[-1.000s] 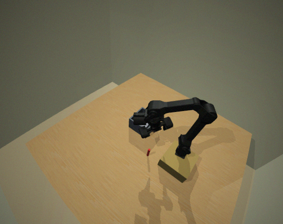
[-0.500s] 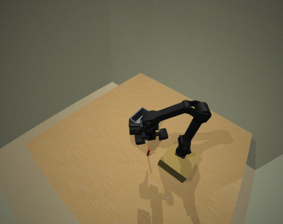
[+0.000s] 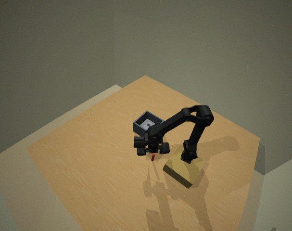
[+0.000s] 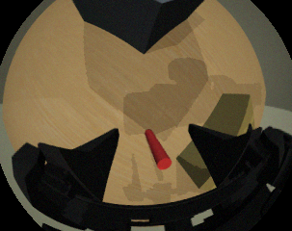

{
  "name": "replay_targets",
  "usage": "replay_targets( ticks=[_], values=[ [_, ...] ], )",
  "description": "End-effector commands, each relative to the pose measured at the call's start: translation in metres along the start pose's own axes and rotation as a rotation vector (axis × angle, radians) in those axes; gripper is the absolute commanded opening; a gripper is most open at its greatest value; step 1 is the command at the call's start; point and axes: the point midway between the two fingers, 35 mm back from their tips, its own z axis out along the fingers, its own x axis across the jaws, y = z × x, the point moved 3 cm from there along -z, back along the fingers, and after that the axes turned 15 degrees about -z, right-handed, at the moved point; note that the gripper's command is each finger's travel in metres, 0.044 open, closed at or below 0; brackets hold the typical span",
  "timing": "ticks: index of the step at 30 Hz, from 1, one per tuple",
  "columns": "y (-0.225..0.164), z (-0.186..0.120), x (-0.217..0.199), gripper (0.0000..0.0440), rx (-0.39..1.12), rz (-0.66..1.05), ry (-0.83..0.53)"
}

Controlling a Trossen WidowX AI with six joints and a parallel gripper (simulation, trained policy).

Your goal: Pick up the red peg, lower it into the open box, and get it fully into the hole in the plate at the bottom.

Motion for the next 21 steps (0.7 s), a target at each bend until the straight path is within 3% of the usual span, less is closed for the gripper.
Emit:
replay_targets(
  ticks=[1,16,21],
  values=[
    [-0.006,0.008,0.000,0.0382,0.011,0.013,0.004],
    [-0.012,0.014,0.001,0.0007,0.113,0.022,0.029],
    [-0.003,0.006,-0.001,0.0000,0.065,-0.002,0.041]
  ],
)
